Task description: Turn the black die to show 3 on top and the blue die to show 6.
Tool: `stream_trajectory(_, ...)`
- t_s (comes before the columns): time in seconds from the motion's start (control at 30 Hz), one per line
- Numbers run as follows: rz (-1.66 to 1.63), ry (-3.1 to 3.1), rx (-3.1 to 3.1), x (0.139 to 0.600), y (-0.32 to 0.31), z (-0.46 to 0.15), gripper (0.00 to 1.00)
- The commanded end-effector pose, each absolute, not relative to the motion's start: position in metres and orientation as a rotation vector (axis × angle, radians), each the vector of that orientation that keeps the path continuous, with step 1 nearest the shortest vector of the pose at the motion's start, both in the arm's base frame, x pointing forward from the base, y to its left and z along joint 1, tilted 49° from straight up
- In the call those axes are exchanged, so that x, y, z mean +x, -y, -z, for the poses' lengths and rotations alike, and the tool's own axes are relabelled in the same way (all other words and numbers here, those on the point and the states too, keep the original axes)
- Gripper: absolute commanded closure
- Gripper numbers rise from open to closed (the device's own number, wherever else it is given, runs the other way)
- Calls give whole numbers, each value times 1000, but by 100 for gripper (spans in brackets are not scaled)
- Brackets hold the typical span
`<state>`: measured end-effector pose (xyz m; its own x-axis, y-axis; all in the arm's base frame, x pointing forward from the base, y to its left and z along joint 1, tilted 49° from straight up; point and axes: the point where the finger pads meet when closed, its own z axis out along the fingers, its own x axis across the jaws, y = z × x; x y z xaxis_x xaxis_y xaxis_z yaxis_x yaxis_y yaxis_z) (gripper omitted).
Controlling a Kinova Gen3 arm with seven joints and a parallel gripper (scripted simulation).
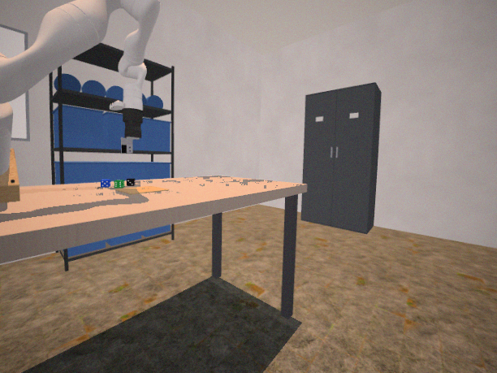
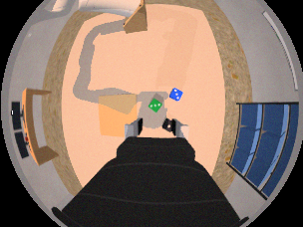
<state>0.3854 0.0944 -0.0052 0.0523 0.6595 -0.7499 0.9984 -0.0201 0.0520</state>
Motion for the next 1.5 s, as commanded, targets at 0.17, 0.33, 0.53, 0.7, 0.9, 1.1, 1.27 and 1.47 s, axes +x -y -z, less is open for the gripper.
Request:
stream_trajectory(0.17, 735, -1668, 1742, 386, -76, 22, 0)
stream_trajectory(0.33, 735, -1668, 1742, 386, -53, 42, 0)
stream_trajectory(0.53, 735, -1668, 1742, 387, -26, 66, 0)
stream_trajectory(0.7, 735, -1668, 1742, 387, -21, 71, 0)
stream_trajectory(0.9, 735, -1668, 1742, 387, -21, 71, 0)
stream_trajectory(1.1, 735, -1668, 1742, 387, -21, 71, 0)
stream_trajectory(1.27, 735, -1668, 1742, 387, -21, 71, 0)
stream_trajectory(1.47, 735, -1668, 1742, 387, -21, 71, 0)
